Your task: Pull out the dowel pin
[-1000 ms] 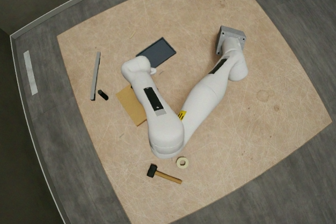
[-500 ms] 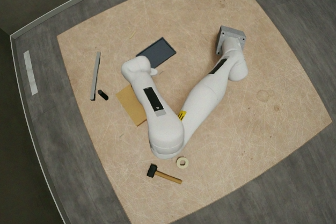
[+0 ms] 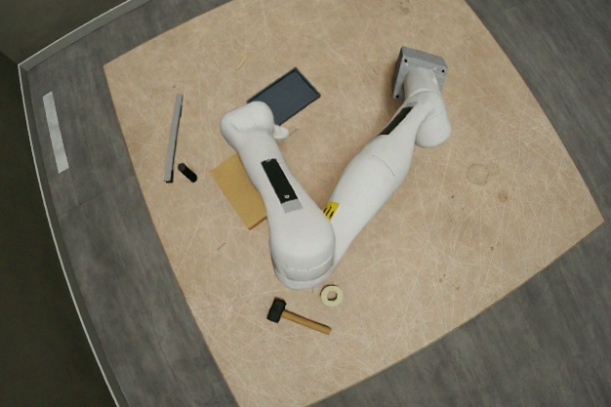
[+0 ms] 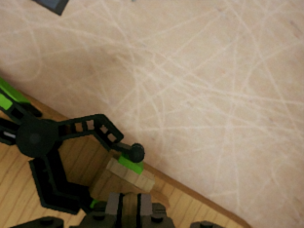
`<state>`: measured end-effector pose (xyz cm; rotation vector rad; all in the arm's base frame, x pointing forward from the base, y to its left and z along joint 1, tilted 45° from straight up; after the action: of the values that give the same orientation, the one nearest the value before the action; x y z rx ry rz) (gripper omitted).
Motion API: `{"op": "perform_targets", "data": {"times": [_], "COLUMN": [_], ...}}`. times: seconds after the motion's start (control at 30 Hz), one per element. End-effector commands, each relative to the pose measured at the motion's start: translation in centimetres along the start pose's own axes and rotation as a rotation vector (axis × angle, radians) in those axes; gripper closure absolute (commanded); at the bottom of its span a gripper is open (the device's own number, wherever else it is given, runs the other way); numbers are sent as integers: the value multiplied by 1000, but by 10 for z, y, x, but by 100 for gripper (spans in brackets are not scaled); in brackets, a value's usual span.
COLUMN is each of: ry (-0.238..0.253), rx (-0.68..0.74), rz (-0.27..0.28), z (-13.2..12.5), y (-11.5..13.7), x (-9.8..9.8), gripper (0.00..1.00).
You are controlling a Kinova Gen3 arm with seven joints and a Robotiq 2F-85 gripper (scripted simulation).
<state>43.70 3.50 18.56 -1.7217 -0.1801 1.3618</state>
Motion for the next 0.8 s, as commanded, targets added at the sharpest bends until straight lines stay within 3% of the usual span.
{"op": "perform_targets", "data": {"times": [0.0,0.77], "ry": [2,2], "rx": [18,165], "rz": [0,-1], "z": [-1,-1], "y": [0,0], "x": [-1,-1], "gripper": [90,90]}}
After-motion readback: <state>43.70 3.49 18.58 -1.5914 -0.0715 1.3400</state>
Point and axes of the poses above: the point where the finger pads meet when closed, its own x axis out along the fingers, its own z axis across the jaws, y = z × x, the point moved 1 cm from there along -x, back along the fingers, and after that the axes turned 10 degrees about -x, right-handed, at the moved point
